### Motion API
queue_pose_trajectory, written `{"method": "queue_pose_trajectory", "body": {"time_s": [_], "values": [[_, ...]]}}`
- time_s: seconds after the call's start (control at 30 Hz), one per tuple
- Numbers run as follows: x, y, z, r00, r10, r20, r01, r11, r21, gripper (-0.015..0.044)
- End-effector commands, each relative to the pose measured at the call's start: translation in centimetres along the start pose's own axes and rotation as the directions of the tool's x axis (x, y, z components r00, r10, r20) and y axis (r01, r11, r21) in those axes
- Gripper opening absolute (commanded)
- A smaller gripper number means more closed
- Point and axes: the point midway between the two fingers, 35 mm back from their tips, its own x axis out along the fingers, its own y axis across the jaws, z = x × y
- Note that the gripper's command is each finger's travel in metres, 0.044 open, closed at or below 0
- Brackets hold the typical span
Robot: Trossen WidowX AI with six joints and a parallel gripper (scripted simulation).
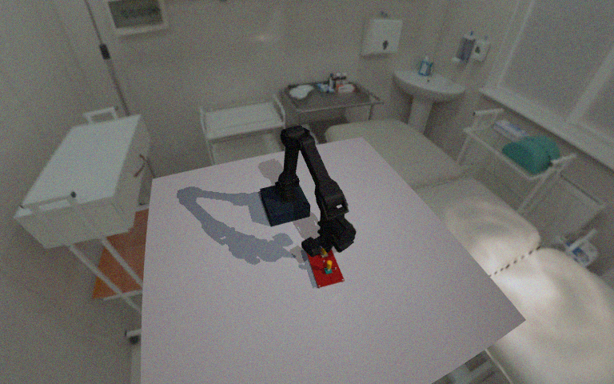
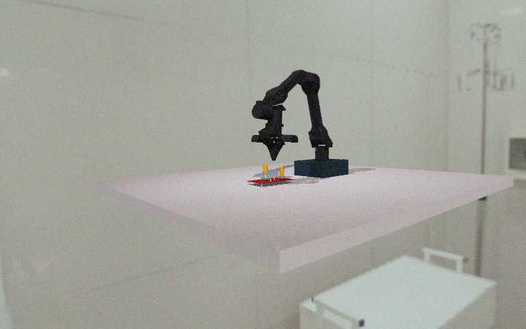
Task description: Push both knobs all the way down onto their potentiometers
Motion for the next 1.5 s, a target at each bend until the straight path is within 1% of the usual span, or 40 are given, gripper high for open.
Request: {"method": "queue_pose_trajectory", "body": {"time_s": [0.0, 0.3, 0.63, 0.87, 1.07, 1.27, 1.47], "values": [[0.0, -0.2, 0.3, 1.0, -0.002, -0.011, 0.0, 0.987, -0.161, 0.0], [-0.5, -0.4, 0.9, 1.0, 0.0, -0.018, -0.008, 0.89, -0.455, 0.0], [-0.9, -0.6, 1.4, 1.0, 0.001, -0.028, -0.021, 0.684, -0.729, 0.0], [-1.2, -0.8, 1.8, 0.999, 0.002, -0.035, -0.032, 0.489, -0.872, 0.0], [-1.4, -0.9, 2.1, 0.999, 0.003, -0.041, -0.04, 0.299, -0.953, 0.0], [-1.6, -1.0, 2.3, 0.999, 0.004, -0.047, -0.047, 0.096, -0.994, 0.0], [-1.9, -1.1, 2.6, 0.999, 0.005, -0.053, -0.052, -0.111, -0.992, 0.0]]}}
